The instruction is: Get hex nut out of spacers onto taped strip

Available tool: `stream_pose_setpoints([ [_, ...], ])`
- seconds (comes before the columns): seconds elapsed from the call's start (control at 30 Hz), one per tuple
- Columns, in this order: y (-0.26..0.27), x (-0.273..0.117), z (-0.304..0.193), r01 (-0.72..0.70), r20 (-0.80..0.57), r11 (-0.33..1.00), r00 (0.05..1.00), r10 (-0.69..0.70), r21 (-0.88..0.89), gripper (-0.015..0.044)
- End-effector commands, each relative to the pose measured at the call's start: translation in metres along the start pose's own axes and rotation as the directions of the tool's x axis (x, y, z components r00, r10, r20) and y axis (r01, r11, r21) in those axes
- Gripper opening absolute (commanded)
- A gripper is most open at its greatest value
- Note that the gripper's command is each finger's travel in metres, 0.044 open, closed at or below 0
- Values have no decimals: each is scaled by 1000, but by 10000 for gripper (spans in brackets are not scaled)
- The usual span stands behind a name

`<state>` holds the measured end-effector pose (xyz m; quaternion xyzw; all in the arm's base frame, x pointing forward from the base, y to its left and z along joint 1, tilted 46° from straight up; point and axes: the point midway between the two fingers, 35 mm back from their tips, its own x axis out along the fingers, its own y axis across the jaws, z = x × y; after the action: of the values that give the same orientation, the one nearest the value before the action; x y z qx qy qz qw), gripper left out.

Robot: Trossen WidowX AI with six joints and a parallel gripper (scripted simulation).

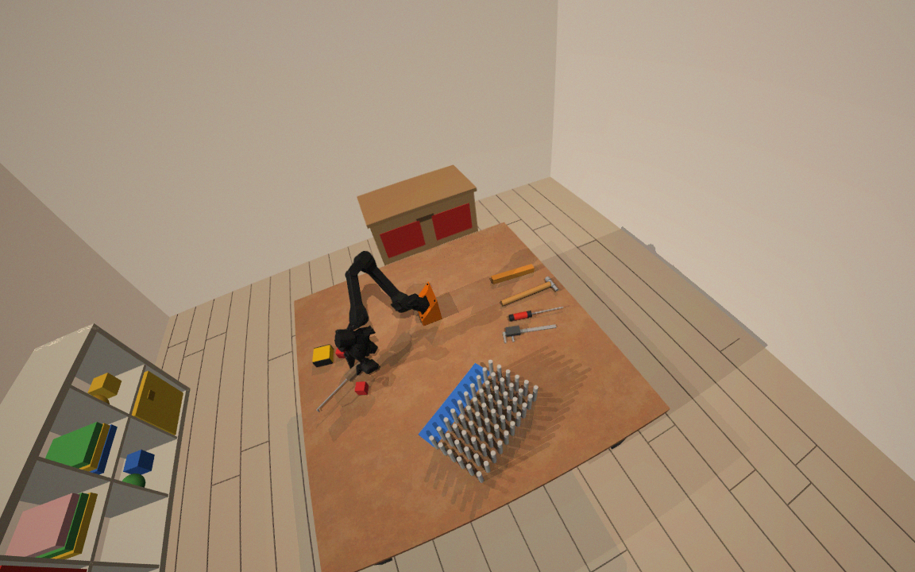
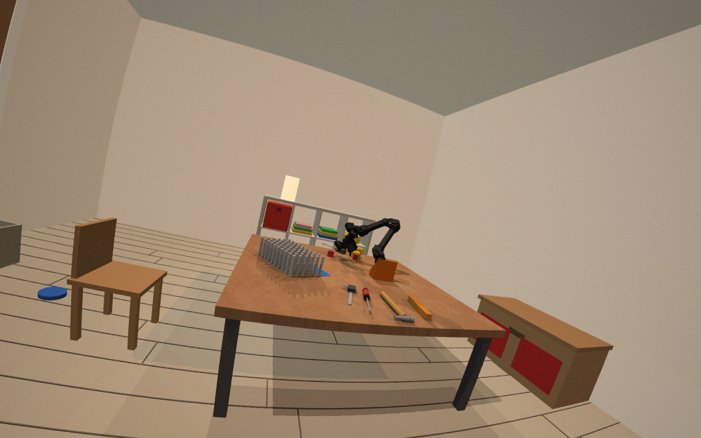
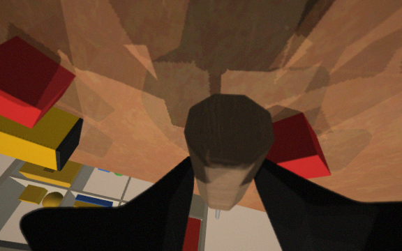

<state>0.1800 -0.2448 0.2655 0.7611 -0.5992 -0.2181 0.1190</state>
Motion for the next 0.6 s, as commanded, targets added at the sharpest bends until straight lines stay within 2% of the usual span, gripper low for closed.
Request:
stream_pose_setpoints([
  [0.0,0,-14,-11,0,-4,1000,1000,0,15,0],
  [0.57,11,-75,-47,0,-31,999,1000,1,32,0],
])
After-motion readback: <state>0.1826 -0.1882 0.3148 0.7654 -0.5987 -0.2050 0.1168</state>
